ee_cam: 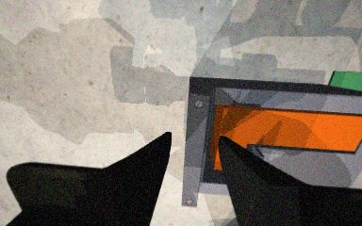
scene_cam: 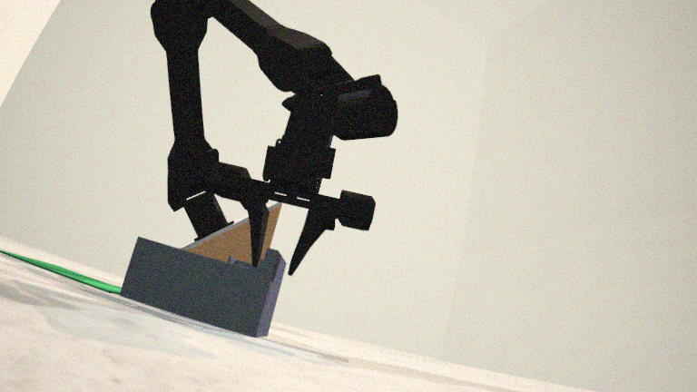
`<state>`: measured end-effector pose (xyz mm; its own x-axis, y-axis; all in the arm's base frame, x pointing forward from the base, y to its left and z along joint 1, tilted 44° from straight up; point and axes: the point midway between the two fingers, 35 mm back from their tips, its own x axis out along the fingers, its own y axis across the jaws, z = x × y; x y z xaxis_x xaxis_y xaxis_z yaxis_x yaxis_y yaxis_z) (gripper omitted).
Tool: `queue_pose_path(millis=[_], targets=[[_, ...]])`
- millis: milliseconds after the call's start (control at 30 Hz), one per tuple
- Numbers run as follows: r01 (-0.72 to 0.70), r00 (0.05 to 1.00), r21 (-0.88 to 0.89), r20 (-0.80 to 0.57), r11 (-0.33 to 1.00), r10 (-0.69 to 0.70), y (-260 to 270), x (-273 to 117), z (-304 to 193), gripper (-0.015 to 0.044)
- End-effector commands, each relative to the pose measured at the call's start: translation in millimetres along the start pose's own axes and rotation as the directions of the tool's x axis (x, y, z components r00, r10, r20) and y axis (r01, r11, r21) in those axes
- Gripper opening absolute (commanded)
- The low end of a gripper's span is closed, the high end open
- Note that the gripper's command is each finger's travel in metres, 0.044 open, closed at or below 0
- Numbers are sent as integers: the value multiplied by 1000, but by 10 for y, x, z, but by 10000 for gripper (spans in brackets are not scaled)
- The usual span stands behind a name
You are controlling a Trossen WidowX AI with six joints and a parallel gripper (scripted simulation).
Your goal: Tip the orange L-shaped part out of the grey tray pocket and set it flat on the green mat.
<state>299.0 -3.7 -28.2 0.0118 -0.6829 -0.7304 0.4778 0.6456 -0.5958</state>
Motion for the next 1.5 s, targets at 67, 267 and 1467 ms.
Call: queue_pose_path(millis=[67,267,1467], targets=[[9,1000,-6,-2,1000,-9,-23,109,-10,180],[9,1000,-6,-1,1000,-9,-24,209,-10,180],[3,1000,-1,0,1000,-3,3,332,-7,180]])
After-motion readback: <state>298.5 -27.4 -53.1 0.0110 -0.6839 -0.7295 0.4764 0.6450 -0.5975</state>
